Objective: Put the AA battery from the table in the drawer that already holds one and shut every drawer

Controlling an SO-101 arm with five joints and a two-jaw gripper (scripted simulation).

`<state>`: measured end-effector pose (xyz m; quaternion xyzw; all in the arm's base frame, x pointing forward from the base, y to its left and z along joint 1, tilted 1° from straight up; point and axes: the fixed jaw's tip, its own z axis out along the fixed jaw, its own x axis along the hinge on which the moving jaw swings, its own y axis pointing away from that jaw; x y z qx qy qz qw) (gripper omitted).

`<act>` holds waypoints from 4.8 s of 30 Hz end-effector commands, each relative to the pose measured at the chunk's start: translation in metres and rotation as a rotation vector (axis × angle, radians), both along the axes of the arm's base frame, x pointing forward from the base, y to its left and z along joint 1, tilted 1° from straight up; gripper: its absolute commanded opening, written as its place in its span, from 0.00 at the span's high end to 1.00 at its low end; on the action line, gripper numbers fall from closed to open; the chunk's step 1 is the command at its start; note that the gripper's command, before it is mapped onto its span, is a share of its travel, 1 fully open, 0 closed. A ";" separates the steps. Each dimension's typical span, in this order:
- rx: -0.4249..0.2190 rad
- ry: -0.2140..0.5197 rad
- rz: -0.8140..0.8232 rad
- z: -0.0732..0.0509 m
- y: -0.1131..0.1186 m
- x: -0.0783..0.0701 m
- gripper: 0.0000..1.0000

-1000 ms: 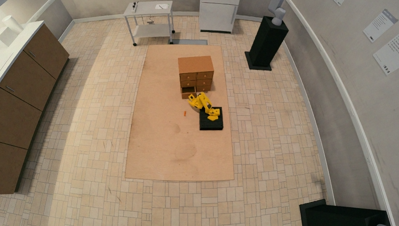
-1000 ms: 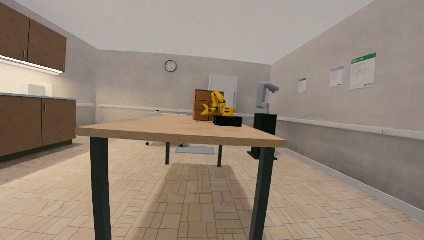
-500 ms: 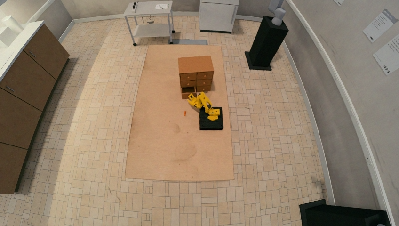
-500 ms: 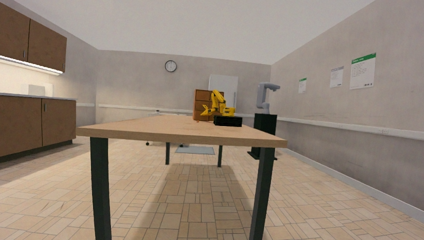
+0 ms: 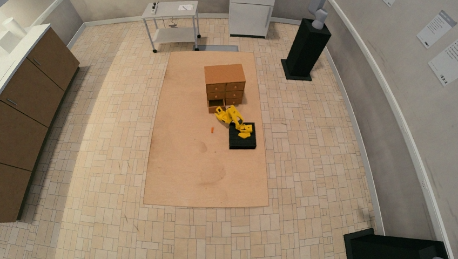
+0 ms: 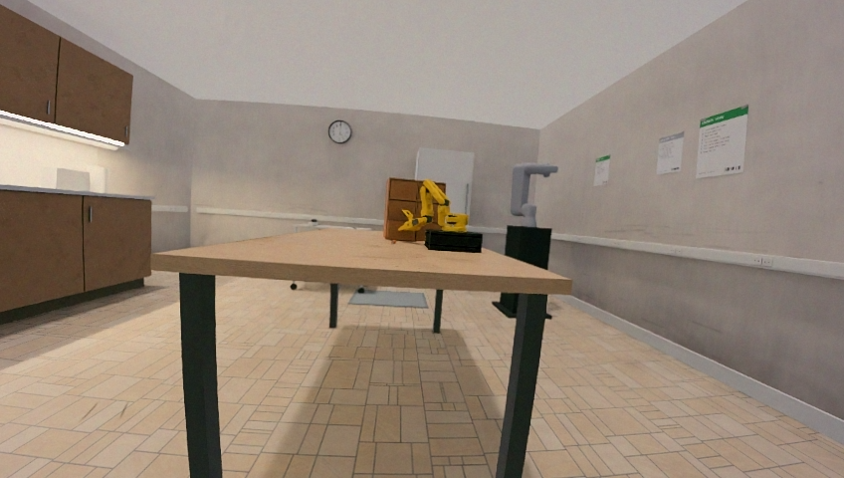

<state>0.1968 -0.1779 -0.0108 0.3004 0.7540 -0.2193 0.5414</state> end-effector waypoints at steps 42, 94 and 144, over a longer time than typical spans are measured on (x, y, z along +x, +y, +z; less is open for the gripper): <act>0.015 -0.001 -0.050 -0.008 -0.015 -0.002 0.79; 0.015 -0.002 -0.124 -0.008 -0.036 -0.011 0.79; 0.016 -0.003 -0.146 -0.008 -0.042 -0.015 0.96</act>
